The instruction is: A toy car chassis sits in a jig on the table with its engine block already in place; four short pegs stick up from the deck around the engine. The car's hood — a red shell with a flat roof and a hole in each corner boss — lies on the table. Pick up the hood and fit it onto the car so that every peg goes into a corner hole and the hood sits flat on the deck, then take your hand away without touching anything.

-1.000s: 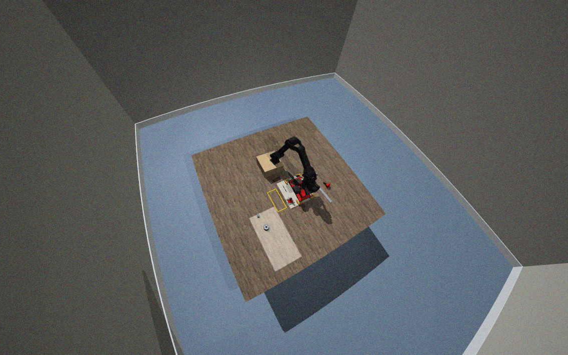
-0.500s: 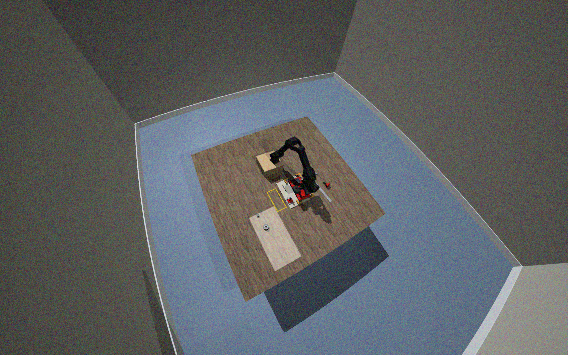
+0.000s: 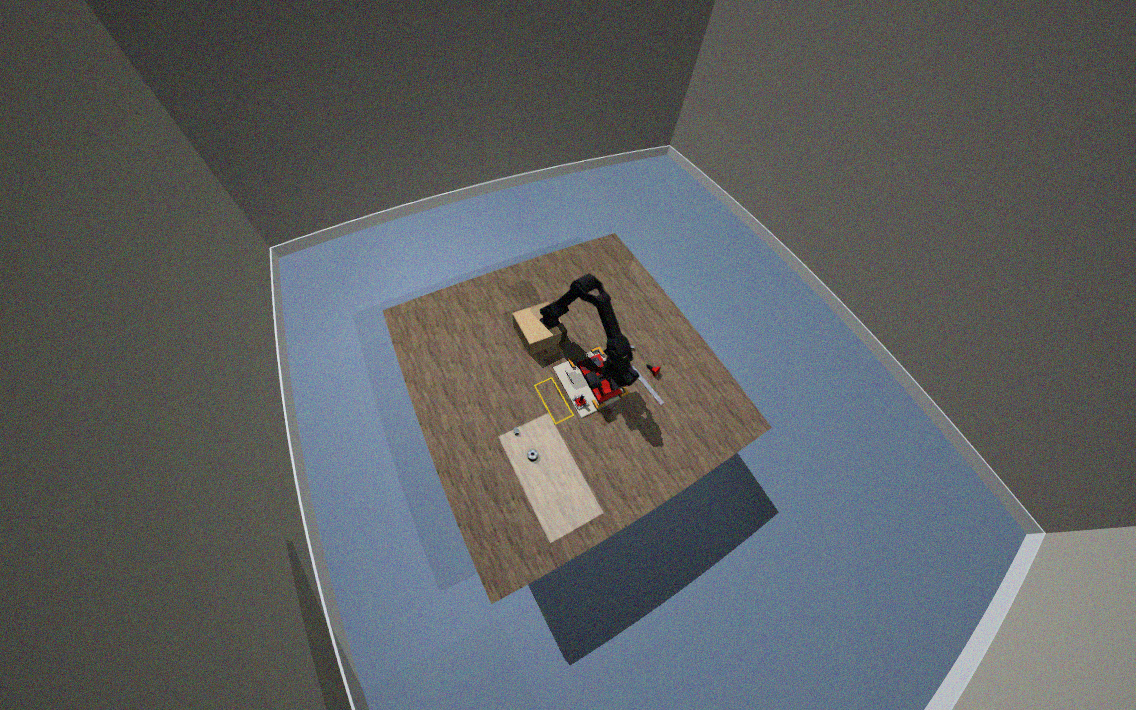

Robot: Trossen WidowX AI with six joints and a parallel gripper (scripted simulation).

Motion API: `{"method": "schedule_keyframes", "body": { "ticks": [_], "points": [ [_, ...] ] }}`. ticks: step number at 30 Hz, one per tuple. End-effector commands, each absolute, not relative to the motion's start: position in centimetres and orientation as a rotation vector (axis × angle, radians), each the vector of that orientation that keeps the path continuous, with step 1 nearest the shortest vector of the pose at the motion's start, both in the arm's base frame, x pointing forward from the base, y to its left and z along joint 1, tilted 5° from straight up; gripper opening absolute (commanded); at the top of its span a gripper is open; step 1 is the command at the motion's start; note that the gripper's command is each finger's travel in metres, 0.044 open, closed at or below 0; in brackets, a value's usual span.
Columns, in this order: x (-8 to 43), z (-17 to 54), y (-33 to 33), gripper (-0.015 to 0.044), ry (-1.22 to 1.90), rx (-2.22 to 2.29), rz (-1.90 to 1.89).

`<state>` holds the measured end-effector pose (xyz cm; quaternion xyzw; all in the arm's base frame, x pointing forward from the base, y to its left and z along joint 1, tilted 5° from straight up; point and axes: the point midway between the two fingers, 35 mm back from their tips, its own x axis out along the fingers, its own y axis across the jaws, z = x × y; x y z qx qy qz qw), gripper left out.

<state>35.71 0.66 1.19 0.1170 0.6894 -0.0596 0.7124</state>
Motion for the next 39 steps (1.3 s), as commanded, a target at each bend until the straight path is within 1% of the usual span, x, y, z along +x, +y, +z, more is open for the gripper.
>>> {"method": "schedule_keyframes", "body": {
  "ticks": [1, 14, 39],
  "points": [
    [35.7, 1.5, 0.7, 0.0, 1.527, 0.262, -0.132],
    [35.7, 2.1, 0.6, 0.0, 1.526, 0.26, -0.132],
    [35.8, 0.8, 0.7, 0.0, 1.528, 0.261, -0.131]
  ]
}}
